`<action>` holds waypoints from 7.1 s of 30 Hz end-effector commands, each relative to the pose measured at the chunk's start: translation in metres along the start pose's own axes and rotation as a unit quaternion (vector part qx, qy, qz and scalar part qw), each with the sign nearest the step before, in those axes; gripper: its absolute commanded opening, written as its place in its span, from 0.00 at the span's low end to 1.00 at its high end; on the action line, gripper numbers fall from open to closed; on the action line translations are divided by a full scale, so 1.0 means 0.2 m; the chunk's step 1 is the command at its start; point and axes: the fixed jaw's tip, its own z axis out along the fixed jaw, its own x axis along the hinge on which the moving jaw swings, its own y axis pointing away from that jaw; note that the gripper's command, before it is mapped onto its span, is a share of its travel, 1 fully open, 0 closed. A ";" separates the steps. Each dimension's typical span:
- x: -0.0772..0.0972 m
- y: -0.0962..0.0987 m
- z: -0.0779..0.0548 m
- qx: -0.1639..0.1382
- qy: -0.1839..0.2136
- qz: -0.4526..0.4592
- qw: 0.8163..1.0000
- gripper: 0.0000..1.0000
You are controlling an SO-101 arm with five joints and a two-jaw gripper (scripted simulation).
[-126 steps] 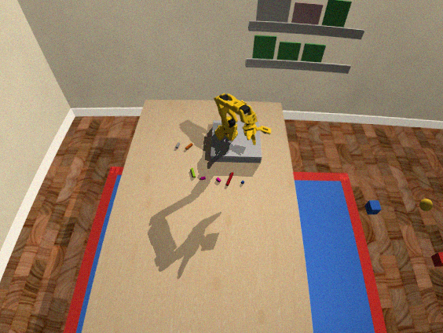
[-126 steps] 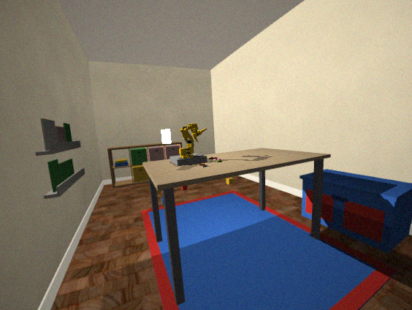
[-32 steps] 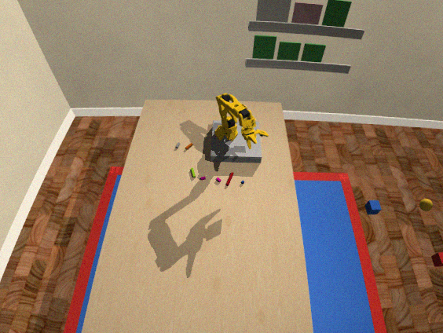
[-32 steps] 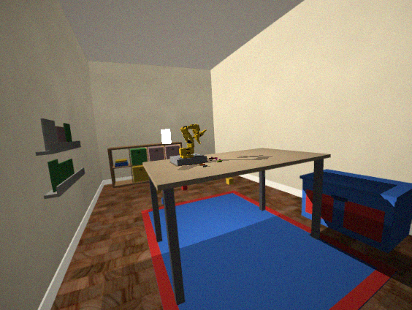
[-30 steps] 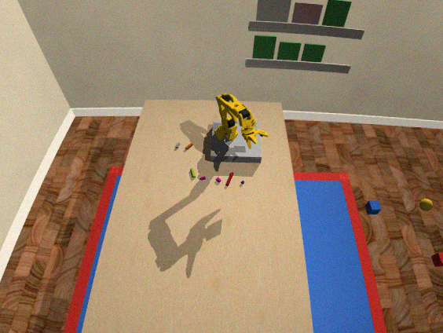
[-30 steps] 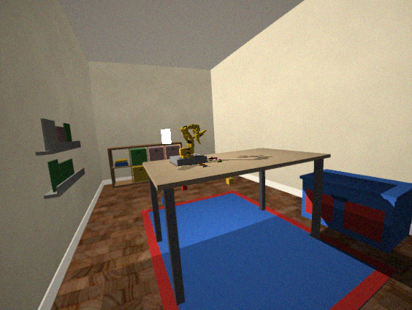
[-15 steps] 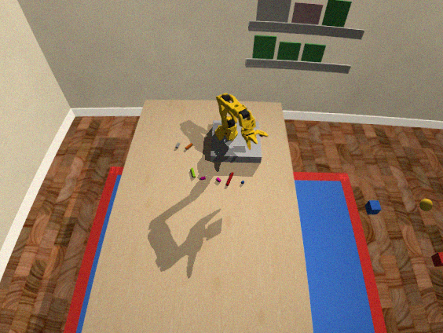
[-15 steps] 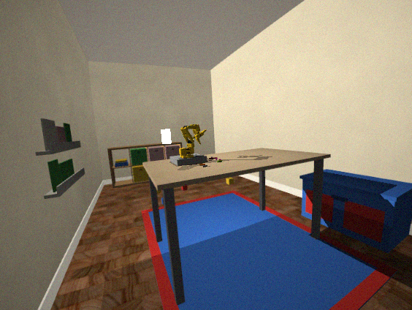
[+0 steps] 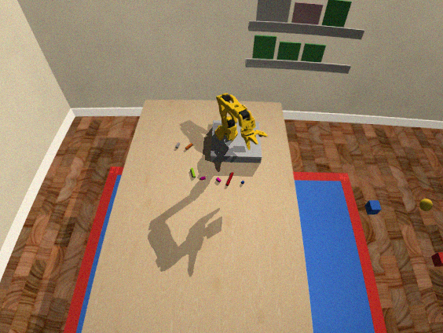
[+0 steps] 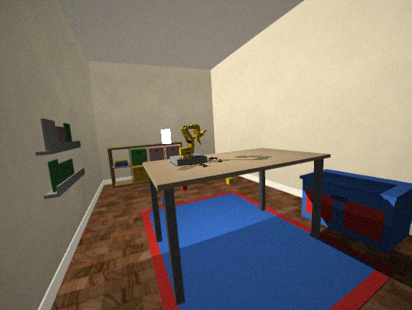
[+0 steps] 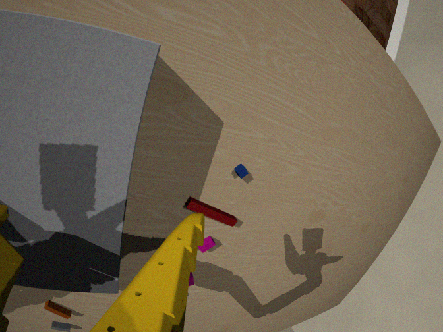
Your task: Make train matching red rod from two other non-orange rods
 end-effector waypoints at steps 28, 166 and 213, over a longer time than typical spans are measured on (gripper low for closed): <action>0.02 0.00 0.02 -0.004 0.005 -0.024 1.000 1.00; 0.25 0.21 -0.18 -0.045 0.058 0.052 0.996 1.00; 0.58 0.33 -0.26 -0.028 0.148 0.330 0.932 1.00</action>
